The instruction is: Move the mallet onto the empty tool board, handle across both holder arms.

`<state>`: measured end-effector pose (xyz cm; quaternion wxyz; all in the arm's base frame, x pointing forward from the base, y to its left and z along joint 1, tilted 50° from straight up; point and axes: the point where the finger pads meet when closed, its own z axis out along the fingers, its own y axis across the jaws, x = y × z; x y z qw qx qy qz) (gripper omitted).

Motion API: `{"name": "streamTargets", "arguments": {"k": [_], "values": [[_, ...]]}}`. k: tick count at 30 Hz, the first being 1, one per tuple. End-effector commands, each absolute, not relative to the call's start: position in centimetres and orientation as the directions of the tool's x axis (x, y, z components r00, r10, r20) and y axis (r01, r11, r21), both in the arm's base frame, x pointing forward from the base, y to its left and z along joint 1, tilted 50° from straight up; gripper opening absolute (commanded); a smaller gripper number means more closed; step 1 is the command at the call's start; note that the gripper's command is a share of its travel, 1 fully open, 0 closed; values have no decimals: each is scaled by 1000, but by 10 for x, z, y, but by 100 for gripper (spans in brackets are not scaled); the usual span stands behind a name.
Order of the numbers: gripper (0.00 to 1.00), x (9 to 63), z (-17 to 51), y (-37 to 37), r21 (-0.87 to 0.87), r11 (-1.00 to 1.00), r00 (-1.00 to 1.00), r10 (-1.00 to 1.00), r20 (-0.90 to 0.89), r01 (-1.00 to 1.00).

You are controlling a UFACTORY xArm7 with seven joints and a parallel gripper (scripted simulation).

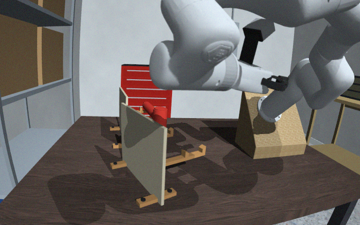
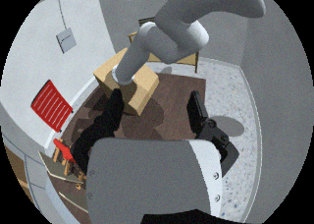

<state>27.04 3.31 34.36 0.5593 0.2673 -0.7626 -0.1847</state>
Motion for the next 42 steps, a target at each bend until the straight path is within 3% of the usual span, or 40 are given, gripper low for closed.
{"name": "streamTargets", "arguments": {"k": [1,10,20,42], "values": [[100,276,335,27,594,772,-261,-636,727,-228],[100,298,283,-3,642,663,-369,-748,552,-384],[100,333,206,-48,617,485,-448,-864,229,-620],[100,397,63,-133,281,201,-302,-870,-389,-939]]}}
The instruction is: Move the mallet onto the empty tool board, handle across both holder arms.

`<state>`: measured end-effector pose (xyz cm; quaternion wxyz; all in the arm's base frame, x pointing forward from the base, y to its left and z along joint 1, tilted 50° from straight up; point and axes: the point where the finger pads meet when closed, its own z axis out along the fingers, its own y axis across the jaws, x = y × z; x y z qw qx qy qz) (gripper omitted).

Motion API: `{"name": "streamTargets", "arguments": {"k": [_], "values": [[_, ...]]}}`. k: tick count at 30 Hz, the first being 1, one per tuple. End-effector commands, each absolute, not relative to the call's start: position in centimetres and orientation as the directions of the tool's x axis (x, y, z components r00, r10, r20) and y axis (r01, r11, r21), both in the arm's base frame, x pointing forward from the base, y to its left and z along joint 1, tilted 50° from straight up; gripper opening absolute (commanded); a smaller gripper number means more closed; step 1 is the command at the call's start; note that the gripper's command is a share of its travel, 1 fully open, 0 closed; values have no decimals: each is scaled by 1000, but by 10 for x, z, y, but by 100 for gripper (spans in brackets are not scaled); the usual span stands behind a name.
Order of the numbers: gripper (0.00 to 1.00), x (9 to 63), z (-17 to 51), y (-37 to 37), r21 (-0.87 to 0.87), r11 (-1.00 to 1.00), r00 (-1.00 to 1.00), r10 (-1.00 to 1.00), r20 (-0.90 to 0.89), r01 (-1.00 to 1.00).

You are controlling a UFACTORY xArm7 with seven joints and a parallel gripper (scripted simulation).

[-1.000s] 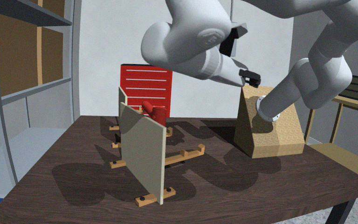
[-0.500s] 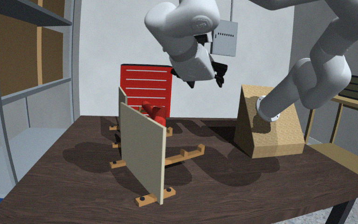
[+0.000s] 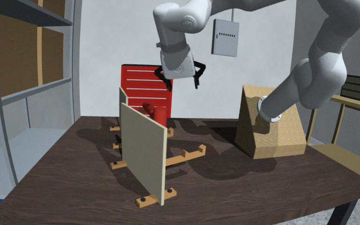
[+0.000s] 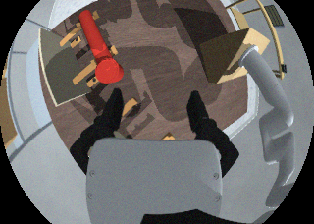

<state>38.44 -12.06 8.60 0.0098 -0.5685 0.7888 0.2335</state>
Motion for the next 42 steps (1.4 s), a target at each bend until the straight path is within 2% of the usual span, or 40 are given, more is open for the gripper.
{"name": "streamTargets", "arguments": {"k": [1,3,6,16,27,38,42], "values": [[100,397,63,-133,281,201,-302,-870,-389,-939],[100,398,61,-134,273,198,-298,-869,-396,-941],[100,411,33,-148,189,150,-227,-833,-505,-971],[100,438,-29,-184,-55,100,-35,-727,-686,-993],[100,452,-58,-200,-151,77,63,-662,-747,-985],[100,452,-60,-201,-157,77,68,-659,-749,-985],[100,457,-84,-173,-154,76,66,-659,-749,-985]]}}
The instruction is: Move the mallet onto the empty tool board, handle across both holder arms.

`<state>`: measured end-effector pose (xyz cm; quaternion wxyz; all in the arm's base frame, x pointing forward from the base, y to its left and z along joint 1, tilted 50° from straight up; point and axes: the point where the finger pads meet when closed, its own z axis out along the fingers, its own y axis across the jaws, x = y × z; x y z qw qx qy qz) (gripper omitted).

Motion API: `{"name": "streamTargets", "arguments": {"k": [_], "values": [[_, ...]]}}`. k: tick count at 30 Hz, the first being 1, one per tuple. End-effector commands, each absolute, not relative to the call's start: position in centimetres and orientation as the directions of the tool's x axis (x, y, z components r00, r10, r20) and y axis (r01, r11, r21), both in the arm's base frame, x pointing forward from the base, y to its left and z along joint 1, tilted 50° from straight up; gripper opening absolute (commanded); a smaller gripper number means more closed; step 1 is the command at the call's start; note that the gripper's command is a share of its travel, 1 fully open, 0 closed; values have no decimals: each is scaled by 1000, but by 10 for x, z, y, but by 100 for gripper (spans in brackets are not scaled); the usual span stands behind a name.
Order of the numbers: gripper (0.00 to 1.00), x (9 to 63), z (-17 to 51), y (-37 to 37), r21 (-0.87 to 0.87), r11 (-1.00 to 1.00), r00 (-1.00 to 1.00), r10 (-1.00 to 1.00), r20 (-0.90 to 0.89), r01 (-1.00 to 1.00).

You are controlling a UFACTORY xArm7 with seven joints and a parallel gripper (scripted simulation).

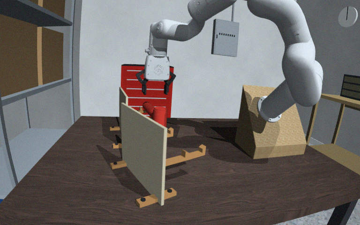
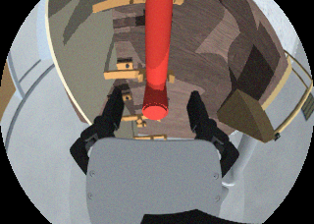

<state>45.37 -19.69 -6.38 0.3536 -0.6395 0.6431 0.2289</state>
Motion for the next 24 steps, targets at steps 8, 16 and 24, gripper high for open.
{"name": "streamTargets", "arguments": {"k": [8,16,24], "values": [[100,469,-124,-127,-157,77,68,-659,-749,-985],[100,469,-124,-127,-157,77,68,-659,-749,-985],[0,469,-124,-127,-157,77,68,-659,-749,-985]]}}
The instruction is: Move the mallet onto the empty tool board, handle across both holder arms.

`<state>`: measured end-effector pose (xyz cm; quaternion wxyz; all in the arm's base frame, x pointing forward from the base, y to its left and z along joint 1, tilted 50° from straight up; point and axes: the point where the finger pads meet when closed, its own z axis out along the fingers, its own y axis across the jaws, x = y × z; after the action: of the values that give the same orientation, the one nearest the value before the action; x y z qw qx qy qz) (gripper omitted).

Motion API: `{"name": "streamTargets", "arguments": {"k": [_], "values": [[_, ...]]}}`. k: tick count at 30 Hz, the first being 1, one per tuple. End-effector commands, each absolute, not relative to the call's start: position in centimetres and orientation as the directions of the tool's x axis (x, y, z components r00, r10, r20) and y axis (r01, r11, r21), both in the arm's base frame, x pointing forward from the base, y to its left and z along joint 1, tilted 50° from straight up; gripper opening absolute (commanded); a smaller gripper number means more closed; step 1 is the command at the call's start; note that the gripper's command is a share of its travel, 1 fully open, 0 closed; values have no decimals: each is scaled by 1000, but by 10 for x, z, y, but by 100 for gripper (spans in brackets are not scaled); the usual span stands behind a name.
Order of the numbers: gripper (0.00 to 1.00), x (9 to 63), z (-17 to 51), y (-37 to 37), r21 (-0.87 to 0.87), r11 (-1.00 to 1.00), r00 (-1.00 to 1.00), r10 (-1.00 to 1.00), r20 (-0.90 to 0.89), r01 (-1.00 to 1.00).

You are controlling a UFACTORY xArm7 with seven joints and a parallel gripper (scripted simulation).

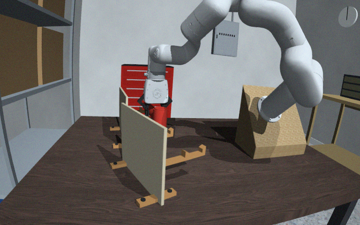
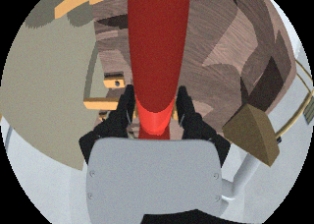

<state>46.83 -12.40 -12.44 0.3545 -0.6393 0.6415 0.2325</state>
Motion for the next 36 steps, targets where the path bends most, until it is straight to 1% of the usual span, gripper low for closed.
{"name": "streamTargets", "arguments": {"k": [1,30,34,36], "values": [[0,469,-124,-127,-157,77,68,-659,-749,-985],[0,469,-123,-128,-157,77,68,-659,-749,-985],[0,462,-95,-160,-157,77,68,-658,-750,-985],[0,461,-91,-165,-157,77,68,-659,-749,-985]]}}
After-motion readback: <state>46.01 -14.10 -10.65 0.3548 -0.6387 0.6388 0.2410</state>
